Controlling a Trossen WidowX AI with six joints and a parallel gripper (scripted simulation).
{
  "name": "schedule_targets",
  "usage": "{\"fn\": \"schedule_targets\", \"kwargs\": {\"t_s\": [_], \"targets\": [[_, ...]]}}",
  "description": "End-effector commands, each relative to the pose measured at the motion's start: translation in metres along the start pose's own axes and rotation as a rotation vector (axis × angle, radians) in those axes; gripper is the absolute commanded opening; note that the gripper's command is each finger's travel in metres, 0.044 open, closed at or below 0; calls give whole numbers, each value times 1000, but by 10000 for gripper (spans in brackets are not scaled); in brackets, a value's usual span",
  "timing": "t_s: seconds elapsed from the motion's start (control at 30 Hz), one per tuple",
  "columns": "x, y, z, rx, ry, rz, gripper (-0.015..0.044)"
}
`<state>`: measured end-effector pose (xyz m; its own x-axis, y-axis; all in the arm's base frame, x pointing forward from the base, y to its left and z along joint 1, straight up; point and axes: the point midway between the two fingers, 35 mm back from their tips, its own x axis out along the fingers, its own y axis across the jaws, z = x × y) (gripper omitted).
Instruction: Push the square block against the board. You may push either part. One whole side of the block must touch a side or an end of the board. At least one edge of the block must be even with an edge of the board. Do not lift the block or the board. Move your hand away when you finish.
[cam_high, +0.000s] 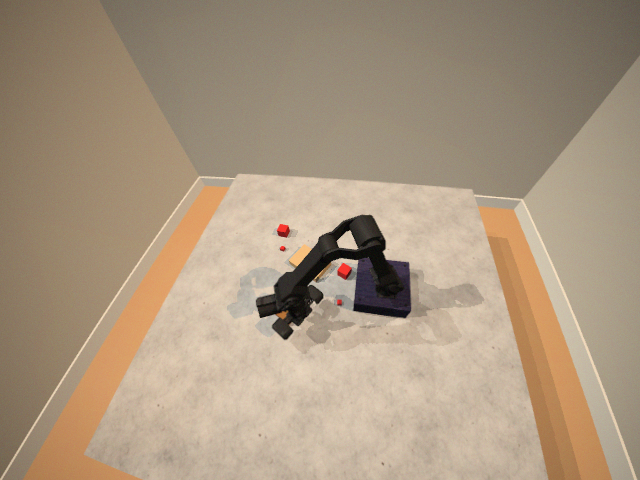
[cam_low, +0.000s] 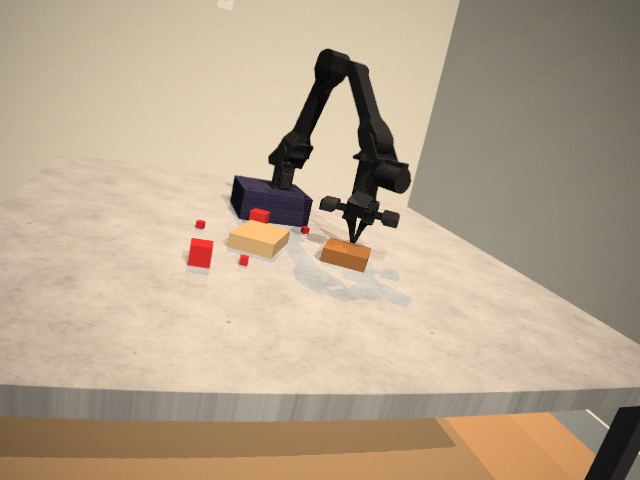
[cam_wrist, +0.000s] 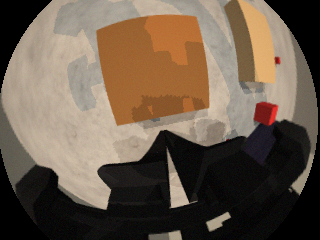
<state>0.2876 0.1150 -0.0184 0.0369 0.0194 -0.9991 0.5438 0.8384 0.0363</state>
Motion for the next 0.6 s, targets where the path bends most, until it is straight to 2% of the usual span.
{"fn": "schedule_targets", "kwargs": {"t_s": [0.0, 0.57], "targets": [[13, -4, -2, -34, 5, -14, 0], [13, -2, 15, -34, 3, -14, 0]]}}
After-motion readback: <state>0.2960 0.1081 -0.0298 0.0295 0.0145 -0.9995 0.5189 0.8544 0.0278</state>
